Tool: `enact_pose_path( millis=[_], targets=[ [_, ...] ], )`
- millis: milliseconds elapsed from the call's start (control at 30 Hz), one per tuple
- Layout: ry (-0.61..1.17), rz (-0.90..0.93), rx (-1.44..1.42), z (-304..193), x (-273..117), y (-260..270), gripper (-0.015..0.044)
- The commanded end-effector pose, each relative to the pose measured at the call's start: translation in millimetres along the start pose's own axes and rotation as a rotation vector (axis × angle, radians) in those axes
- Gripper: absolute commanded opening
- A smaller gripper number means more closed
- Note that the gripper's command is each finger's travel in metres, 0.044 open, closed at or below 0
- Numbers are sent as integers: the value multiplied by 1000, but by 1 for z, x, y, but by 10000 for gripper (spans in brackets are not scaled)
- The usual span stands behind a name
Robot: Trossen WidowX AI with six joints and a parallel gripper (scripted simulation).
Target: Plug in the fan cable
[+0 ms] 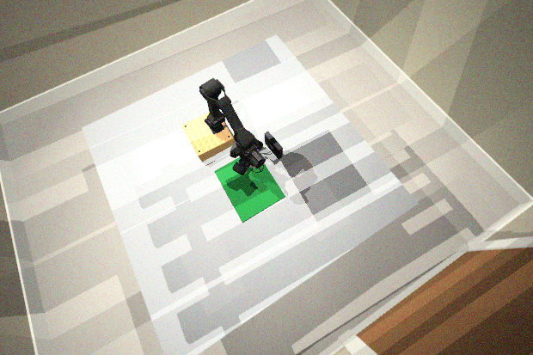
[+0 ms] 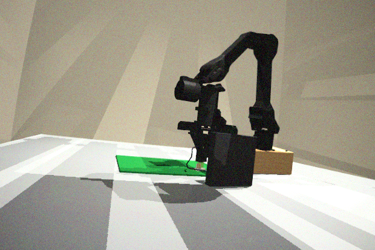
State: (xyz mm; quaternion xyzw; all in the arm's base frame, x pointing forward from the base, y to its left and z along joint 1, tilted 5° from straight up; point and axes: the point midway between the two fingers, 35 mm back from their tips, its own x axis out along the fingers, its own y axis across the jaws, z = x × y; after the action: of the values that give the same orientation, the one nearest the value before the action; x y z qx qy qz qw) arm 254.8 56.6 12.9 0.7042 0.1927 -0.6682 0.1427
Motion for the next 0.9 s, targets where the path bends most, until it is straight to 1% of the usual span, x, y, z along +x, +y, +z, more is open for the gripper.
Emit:
enact_pose_path(
  millis=[0,867],
  targets=[
    [10,8,-7,-5,-2,2,0],
    [9,7,-7,-2,2,1,0]
  ],
)
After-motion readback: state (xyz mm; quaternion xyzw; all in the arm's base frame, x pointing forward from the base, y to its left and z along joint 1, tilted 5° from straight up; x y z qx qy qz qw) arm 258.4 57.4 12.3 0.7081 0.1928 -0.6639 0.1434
